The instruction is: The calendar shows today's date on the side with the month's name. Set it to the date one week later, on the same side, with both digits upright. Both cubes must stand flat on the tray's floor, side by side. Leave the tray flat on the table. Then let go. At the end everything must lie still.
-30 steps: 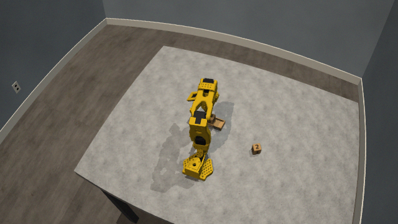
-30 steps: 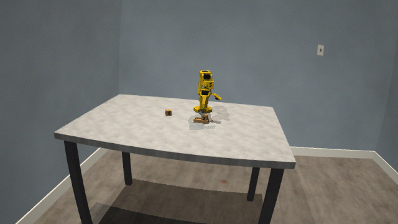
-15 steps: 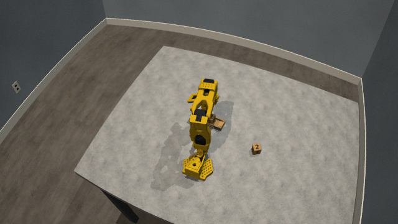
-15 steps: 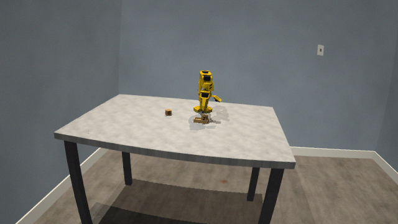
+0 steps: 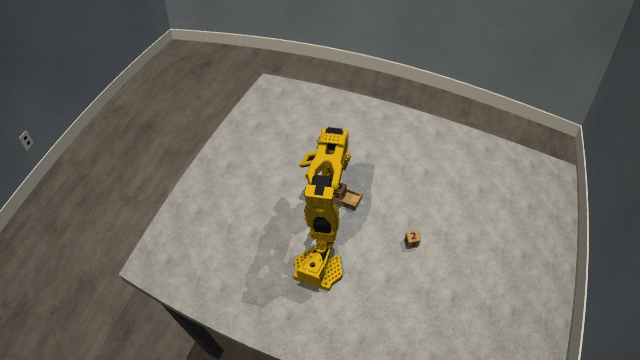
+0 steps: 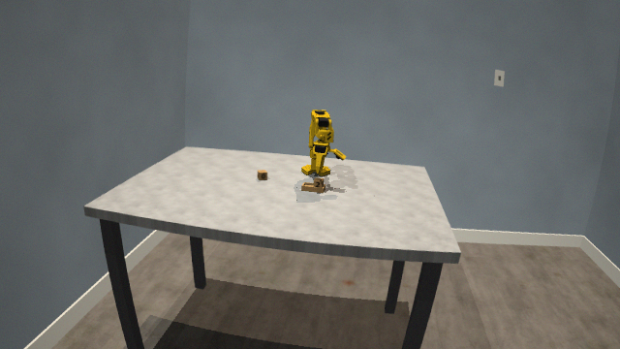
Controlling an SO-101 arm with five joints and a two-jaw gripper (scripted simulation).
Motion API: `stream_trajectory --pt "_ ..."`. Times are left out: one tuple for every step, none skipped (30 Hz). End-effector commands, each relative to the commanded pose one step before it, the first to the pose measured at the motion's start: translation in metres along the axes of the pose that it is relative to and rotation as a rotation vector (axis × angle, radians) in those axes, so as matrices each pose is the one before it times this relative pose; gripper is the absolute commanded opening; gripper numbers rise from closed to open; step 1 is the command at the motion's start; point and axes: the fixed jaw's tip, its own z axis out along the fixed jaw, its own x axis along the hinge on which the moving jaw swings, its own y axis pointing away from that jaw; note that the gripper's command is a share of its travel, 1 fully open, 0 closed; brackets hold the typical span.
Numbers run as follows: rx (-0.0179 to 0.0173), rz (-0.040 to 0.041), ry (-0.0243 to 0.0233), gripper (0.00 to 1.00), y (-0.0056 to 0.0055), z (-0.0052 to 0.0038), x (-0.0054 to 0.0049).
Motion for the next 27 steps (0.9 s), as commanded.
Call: stream_trajectory --pt "0.01325 -0.00014 -0.00541 0.35 -0.00080 -0.001084 -0.00257" --pt "0.00000 0.00000 0.00000 0.35 0.00000 0.000000 0.00000" --pt "0.00000 0.00000 0.00000 0.35 0.00000 0.000000 0.00000" --pt "0.00000 0.00000 0.00000 0.35 0.00000 0.000000 0.00000" --pt "0.00000 0.00000 0.00000 0.35 0.00000 0.000000 0.00000" --pt "0.00000 0.00000 0.00000 0.35 0.00000 0.000000 0.00000" --pt "0.00000 0.00000 0.00000 0.35 0.00000 0.000000 0.00000" --pt "0.00000 0.00000 0.00000 0.35 0.00000 0.000000 0.00000" --pt "0.00000 0.00000 0.00000 0.35 0.00000 0.000000 0.00000" --pt "0.00000 0.00000 0.00000 0.35 0.00000 0.000000 0.00000" --pt "0.00000 0.00000 0.00000 0.35 0.00000 0.000000 0.00000" --pt "0.00000 0.00001 0.00003 0.35 0.00000 0.000003 0.00000" --pt "0.00000 0.00000 0.00000 0.35 -0.00001 0.000030 0.00000" --pt "0.00000 0.00000 0.00000 0.35 -0.00001 0.000072 0.00000" --pt "0.00000 0.00000 0.00000 0.35 -0.00002 0.000144 -0.00001" --pt "0.00000 0.00000 0.00000 0.35 -0.00003 0.000216 -0.00001" --pt "0.00000 0.00000 0.00000 0.35 -0.00004 0.000312 -0.00001" --pt "0.00000 0.00000 0.00000 0.35 -0.00005 0.000415 -0.00002" --pt "0.00000 0.00000 0.00000 0.35 -0.00007 0.000529 -0.00002" --pt "0.00000 0.00000 0.00000 0.35 -0.00007 0.000637 -0.00002" --pt "0.00000 0.00000 0.00000 0.35 -0.00009 0.000751 -0.00003" --pt "0.00000 0.00000 0.00000 0.35 -0.00009 0.000865 -0.00003" --pt "0.00000 0.00000 0.00000 0.35 -0.00010 0.000985 -0.00003" --pt "0.00000 0.00000 0.00000 0.35 -0.00010 0.001093 -0.00003" --pt "0.00000 0.00000 0.00000 0.35 -0.00010 0.001195 -0.00003" --pt "0.00000 0.00000 0.00000 0.35 -0.00010 0.001291 -0.00003" --pt "0.00000 0.00000 0.00000 0.35 0.00000 0.000000 0.00000"
